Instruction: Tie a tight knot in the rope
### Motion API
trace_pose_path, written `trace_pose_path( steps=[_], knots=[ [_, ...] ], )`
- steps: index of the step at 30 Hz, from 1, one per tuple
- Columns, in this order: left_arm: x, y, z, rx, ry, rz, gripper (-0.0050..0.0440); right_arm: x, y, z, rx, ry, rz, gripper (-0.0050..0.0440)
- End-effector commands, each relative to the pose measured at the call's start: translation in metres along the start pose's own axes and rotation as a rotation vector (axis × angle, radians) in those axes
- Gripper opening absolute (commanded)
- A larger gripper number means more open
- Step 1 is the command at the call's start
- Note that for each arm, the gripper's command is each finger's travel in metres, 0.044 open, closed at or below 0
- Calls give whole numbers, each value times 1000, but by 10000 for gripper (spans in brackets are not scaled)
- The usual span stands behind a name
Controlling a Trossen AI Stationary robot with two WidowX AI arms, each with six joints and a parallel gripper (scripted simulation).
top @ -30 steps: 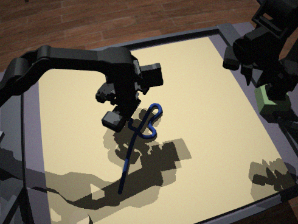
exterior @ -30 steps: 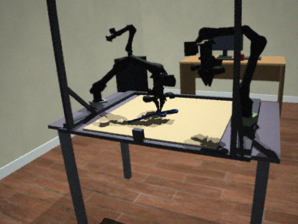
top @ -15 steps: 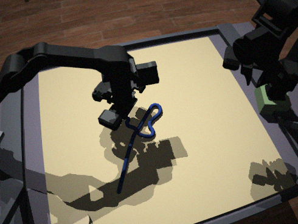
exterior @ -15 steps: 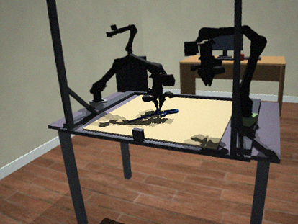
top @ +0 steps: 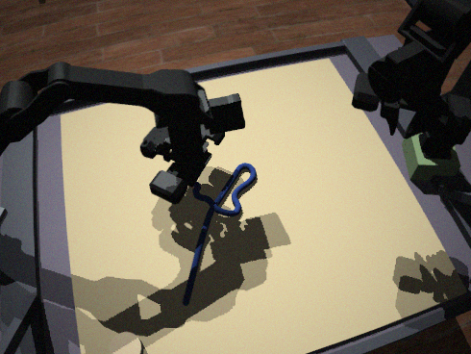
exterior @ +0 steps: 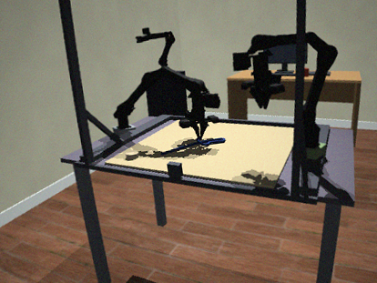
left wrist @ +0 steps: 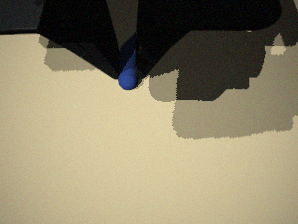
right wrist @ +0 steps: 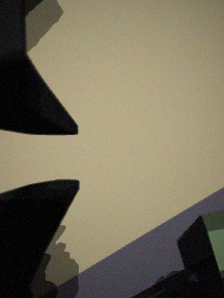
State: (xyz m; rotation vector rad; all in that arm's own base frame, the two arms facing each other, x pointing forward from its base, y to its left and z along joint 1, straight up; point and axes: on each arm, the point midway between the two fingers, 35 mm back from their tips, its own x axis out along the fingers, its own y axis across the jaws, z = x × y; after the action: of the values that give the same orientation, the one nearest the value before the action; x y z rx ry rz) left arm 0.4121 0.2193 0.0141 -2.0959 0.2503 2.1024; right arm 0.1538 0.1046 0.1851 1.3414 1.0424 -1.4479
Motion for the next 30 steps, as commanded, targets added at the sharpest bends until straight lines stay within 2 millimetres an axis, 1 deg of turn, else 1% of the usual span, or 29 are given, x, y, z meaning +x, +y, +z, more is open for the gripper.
trace_pose_path(
  steps=[1, 30],
  knots=[
    [-16, -4, 1, 0, 28, -26, 35, -3, 0, 1, 2, 7, 12, 100],
    [-15, -4, 26, 0, 26, -27, 35, -3, 0, 1, 2, 7, 12, 100]
  ],
)
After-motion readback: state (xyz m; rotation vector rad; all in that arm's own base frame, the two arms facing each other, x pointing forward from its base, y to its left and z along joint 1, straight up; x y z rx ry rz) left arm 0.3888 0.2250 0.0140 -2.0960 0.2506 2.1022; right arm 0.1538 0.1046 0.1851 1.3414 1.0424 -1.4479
